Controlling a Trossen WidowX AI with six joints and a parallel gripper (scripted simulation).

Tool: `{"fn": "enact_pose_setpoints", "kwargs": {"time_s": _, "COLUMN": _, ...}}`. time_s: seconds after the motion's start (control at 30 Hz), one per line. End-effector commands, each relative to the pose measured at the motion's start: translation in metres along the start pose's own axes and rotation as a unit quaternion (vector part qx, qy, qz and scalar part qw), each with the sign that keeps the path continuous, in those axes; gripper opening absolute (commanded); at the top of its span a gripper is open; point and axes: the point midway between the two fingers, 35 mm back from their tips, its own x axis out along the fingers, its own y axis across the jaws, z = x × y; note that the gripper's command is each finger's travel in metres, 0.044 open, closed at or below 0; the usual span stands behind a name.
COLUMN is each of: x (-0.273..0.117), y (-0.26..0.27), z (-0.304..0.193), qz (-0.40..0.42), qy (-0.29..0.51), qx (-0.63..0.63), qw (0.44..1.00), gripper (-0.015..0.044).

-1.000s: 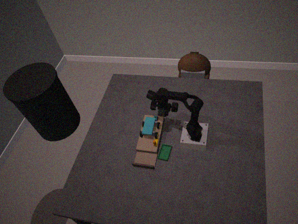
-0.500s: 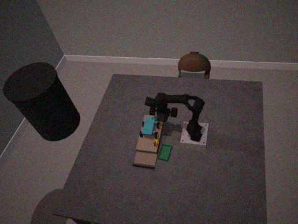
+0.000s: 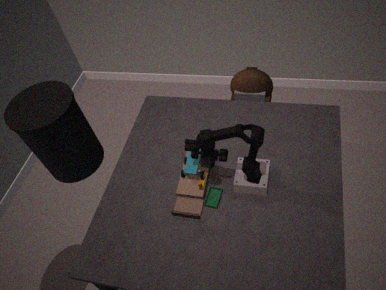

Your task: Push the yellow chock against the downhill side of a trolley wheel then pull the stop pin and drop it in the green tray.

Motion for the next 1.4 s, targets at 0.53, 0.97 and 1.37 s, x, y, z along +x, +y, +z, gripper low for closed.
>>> {"fn": "enact_pose_setpoints", "kwargs": {"time_s": 0.53, "x": -0.011, "y": 0.002, "z": 0.072, "qz": 0.002, "qy": 0.0, "qx": 0.001, "qw": 1.0, "gripper": 0.0}}
{"fn": "enact_pose_setpoints", "kwargs": {"time_s": 0.97, "x": -0.019, "y": 0.004, "z": 0.124, "qz": 0.002, "qy": -0.002, "qx": 0.001, "qw": 1.0, "gripper": 0.0}}
{"fn": "enact_pose_setpoints", "kwargs": {"time_s": 1.37, "x": -0.023, "y": 0.005, "z": 0.148, "qz": 0.002, "qy": -0.007, "qx": -0.019, "qw": 1.0, "gripper": 0.0}}
